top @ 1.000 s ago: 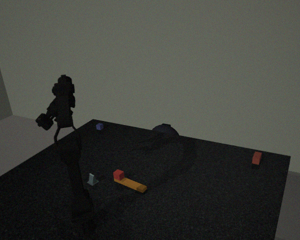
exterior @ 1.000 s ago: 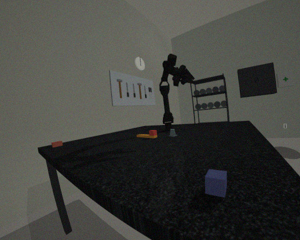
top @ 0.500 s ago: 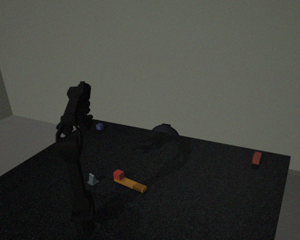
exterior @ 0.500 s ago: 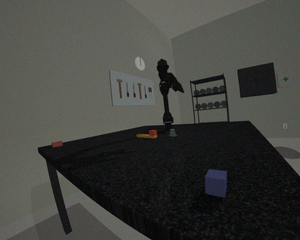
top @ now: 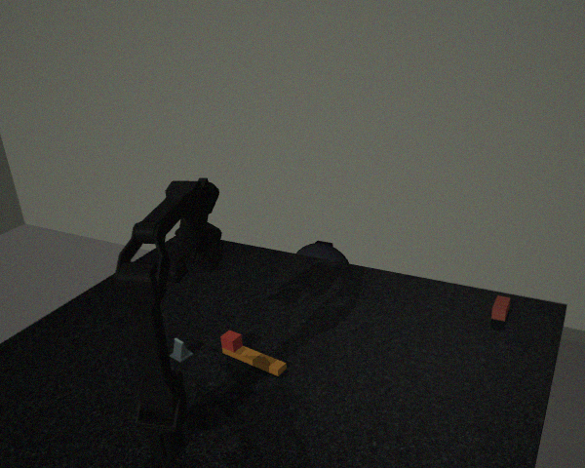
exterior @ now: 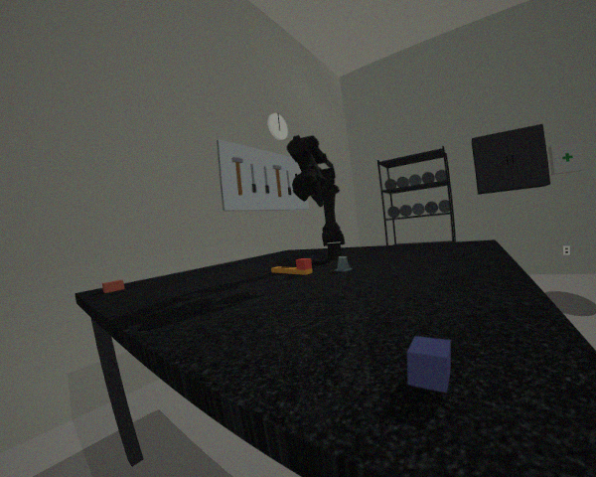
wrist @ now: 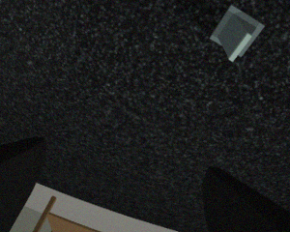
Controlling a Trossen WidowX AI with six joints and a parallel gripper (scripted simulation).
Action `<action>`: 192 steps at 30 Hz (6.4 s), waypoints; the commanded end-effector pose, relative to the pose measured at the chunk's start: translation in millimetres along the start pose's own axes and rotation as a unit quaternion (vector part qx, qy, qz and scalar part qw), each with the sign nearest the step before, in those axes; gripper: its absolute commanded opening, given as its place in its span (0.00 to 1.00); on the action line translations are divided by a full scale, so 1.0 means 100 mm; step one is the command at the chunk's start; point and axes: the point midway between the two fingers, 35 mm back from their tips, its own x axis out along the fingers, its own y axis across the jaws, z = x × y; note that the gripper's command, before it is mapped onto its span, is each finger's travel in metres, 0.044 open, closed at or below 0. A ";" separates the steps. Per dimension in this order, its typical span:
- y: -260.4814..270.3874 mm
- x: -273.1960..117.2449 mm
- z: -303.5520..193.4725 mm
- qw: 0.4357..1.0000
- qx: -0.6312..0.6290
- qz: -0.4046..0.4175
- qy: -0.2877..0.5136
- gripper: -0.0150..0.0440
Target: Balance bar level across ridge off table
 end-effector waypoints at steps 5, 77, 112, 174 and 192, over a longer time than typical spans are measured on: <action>0.06 0.10 0.61 0.997 0.026 -0.011 -0.077 0.79; -0.32 1.02 2.30 0.969 0.080 -0.074 -0.220 0.61; -0.17 0.45 2.04 0.969 0.079 -0.074 -0.221 0.25; -0.44 0.86 0.29 0.774 -0.591 -0.199 -0.107 0.25; -0.48 1.13 0.38 0.774 -0.592 -0.199 -0.107 0.25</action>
